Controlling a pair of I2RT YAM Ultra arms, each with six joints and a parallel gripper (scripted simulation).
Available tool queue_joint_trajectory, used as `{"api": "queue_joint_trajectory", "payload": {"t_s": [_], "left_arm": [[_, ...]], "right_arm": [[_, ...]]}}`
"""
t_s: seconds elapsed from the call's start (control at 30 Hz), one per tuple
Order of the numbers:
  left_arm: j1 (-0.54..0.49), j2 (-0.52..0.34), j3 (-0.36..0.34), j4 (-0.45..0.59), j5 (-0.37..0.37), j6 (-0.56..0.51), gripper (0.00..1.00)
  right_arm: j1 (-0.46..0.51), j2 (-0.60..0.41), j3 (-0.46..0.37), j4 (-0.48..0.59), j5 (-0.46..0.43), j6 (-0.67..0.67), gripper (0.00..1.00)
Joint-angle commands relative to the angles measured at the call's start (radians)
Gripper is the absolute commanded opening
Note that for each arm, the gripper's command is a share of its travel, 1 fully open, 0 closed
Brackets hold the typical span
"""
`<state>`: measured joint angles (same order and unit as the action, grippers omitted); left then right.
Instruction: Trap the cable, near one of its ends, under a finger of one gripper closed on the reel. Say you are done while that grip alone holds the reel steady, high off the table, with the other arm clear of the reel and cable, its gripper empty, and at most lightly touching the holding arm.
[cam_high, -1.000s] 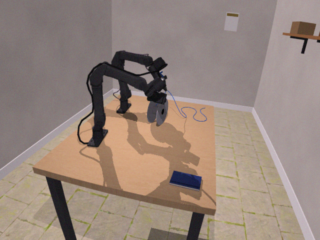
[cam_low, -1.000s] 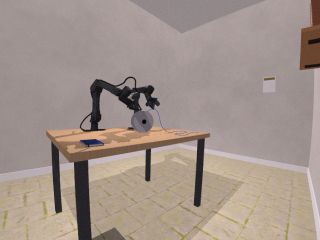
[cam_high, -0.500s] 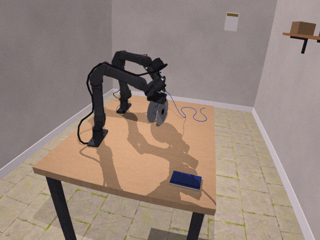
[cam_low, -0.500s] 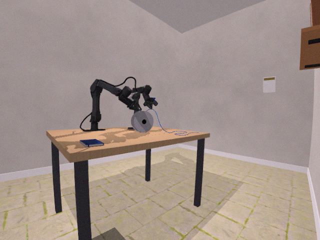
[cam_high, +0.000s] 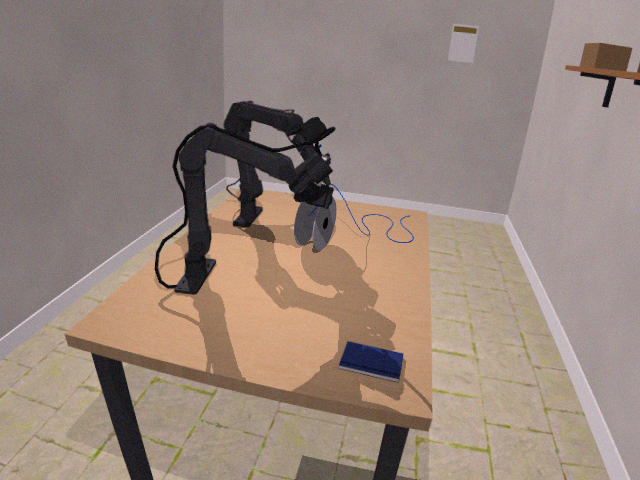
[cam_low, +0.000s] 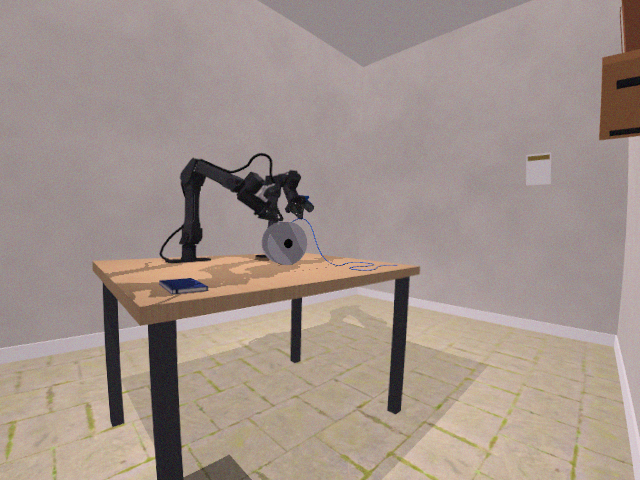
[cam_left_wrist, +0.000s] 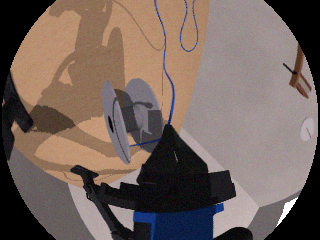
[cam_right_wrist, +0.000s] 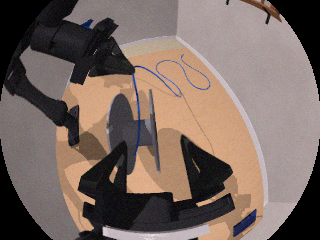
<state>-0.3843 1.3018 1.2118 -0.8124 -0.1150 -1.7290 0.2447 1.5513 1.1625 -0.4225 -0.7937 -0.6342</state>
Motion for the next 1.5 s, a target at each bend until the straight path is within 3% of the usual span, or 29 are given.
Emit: {"api": "queue_joint_trajectory", "payload": {"t_s": [0.0, 0.3, 0.77, 0.93, 1.47], "left_arm": [[-0.014, 0.001, -0.009, 0.026, -0.021, 0.011, 0.0], [-0.007, 0.004, -0.053, 0.056, -0.022, 0.011, 0.0], [-0.009, -0.024, -0.058, 0.054, -0.022, 0.01, 0.0], [-0.008, -0.028, -0.007, 0.038, -0.023, 0.01, 0.0], [-0.01, 0.001, 0.038, -0.012, -0.023, 0.009, 0.0]], "right_arm": [[-0.01, -0.014, 0.024, -0.014, -0.014, -0.008, 0.75], [-0.01, -0.011, 0.024, -0.014, -0.015, -0.008, 0.75], [-0.004, -0.012, 0.014, -0.013, -0.014, -0.004, 0.75], [-0.001, -0.013, 0.01, -0.009, -0.014, -0.002, 0.75], [0.005, -0.014, -0.001, 0.002, -0.014, 0.003, 0.75]]}}
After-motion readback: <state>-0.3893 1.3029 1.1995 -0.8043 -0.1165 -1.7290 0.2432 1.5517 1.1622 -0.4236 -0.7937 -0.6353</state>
